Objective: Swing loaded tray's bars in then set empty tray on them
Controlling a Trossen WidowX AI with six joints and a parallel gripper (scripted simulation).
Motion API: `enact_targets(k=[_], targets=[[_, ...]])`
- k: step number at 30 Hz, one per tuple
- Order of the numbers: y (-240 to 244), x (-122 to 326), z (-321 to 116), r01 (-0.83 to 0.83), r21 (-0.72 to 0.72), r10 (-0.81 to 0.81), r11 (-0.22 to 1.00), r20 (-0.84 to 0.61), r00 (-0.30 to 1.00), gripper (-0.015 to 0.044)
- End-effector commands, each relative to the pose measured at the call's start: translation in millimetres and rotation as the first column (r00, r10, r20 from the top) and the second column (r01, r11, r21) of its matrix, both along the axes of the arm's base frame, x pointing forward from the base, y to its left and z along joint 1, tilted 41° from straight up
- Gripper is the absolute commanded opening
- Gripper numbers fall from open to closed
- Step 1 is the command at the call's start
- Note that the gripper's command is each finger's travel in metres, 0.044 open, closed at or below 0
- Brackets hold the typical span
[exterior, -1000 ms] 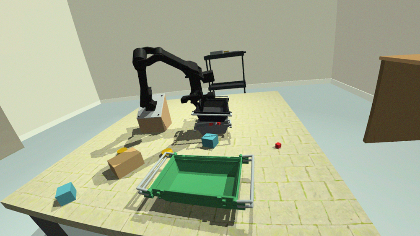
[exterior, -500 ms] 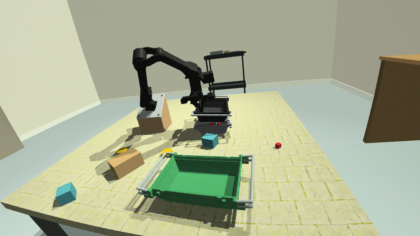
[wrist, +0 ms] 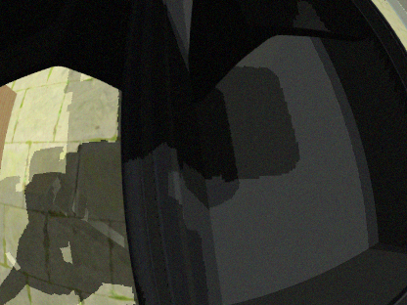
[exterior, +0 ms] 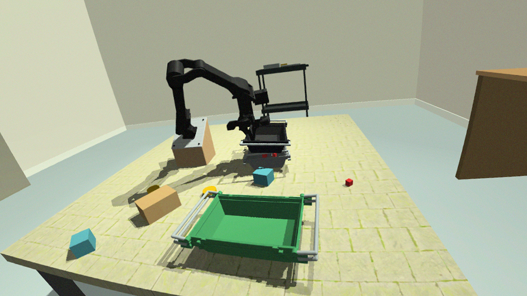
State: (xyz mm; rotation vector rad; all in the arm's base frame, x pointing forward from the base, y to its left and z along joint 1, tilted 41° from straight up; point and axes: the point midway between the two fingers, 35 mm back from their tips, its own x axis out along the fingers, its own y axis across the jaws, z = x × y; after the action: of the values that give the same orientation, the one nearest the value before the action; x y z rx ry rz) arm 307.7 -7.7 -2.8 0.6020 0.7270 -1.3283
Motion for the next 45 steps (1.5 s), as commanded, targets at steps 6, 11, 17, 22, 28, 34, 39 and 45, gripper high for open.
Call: enact_targets(k=[6, 11, 17, 22, 28, 34, 39, 45], targets=[[-4.3, -5.2, -2.9, 0.006, -0.005, -0.007, 1.0, -0.024, 1.0, 0.0], [-4.3, -5.2, -2.9, 0.006, -0.005, -0.007, 1.0, -0.024, 1.0, 0.0], [-4.3, -5.2, -2.9, 0.006, -0.005, -0.007, 1.0, -0.024, 1.0, 0.0], [-4.3, -5.2, -2.9, 0.006, -0.005, -0.007, 1.0, -0.024, 1.0, 0.0], [-4.3, -5.2, -2.9, 0.006, -0.005, -0.007, 1.0, -0.024, 1.0, 0.0], [-5.9, -4.0, -5.6, 0.004, -0.003, -0.004, 1.0, -0.014, 1.0, 0.0], [-9.6, -6.8, -9.3, 0.006, -0.005, -0.007, 1.0, -0.024, 1.0, 0.0], [-9.6, -6.8, -9.3, 0.006, -0.005, -0.007, 1.0, -0.024, 1.0, 0.0]])
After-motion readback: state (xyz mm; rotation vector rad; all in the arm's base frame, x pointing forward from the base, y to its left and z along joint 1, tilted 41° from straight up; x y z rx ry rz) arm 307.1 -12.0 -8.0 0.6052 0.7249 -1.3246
